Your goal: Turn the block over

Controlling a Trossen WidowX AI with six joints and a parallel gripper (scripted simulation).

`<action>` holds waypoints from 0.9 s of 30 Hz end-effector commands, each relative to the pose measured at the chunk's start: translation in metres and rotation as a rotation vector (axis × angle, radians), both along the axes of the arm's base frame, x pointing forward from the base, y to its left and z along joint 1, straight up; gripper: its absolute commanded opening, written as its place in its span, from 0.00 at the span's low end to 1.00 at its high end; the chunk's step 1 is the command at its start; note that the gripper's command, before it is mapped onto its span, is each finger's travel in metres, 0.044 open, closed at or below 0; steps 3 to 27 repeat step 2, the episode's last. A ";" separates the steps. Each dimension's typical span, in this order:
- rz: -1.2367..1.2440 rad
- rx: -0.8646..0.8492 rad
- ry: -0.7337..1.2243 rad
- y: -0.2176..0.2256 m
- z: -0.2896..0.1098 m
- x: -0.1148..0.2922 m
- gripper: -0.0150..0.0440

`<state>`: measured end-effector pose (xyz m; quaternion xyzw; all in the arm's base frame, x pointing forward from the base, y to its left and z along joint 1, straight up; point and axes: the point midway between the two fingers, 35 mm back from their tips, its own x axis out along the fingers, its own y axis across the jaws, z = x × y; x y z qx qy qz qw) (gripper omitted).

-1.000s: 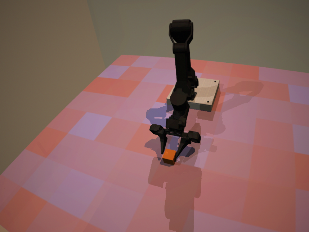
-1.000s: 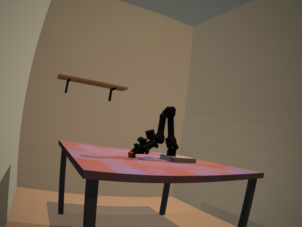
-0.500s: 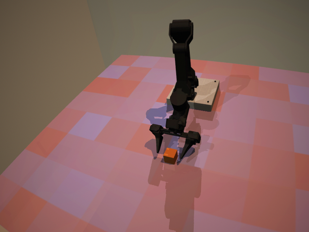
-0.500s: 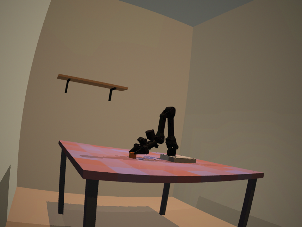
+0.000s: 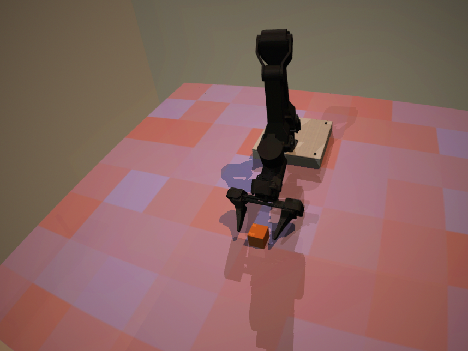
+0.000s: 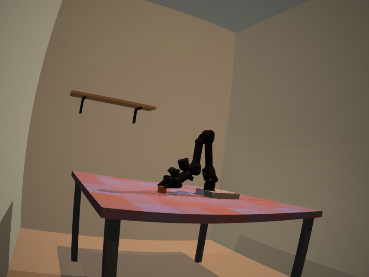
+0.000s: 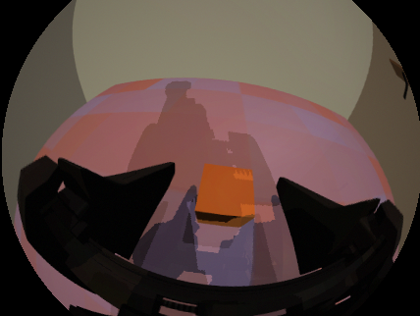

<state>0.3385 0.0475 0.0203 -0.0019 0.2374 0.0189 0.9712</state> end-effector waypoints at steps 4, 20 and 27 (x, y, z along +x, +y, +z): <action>-0.002 -0.007 0.000 -0.001 0.000 0.000 1.00; -0.002 -0.007 0.000 -0.001 0.000 0.000 1.00; -0.002 -0.007 0.000 -0.001 0.000 0.000 1.00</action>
